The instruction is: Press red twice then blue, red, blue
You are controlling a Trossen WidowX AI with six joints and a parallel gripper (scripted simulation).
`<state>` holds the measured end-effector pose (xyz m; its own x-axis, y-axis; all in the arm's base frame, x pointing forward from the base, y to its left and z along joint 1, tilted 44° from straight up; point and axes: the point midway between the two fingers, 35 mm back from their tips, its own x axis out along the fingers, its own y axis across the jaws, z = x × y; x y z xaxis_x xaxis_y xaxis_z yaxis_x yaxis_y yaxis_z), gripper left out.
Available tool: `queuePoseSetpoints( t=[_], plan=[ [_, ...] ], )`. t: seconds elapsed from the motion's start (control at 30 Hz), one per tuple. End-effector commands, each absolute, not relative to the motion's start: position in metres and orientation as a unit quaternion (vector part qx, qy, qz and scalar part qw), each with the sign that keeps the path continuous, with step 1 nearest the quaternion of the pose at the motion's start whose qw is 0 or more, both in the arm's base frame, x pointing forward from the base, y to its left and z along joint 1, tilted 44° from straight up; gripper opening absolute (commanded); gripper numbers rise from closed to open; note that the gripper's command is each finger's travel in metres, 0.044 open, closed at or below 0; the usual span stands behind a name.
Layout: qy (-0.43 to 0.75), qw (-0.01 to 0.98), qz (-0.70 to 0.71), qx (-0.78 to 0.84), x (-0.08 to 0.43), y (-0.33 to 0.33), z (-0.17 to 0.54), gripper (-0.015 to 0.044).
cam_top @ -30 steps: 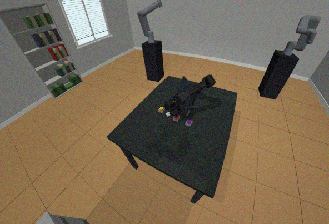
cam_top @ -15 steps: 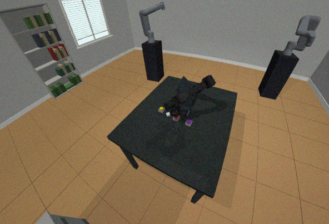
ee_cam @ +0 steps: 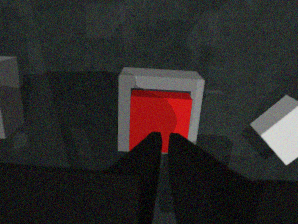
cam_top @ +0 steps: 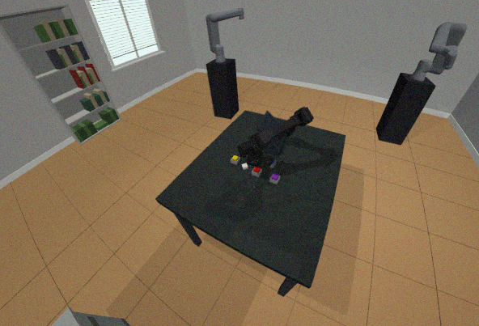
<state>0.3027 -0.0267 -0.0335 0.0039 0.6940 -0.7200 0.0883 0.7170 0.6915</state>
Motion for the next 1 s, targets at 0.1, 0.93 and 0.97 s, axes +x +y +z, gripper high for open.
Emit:
queuePoseSetpoints(
  t=[0.1,0.93,0.97],
  plan=[
    [0.667,0.645,0.236,0.288,0.304,-0.058,0.000,0.0020],
    [0.669,0.643,0.236,0.290,0.201,-0.029,0.055,0.0020],
    [0.669,0.643,0.236,0.290,0.202,-0.024,0.049,0.0020]
  ],
)
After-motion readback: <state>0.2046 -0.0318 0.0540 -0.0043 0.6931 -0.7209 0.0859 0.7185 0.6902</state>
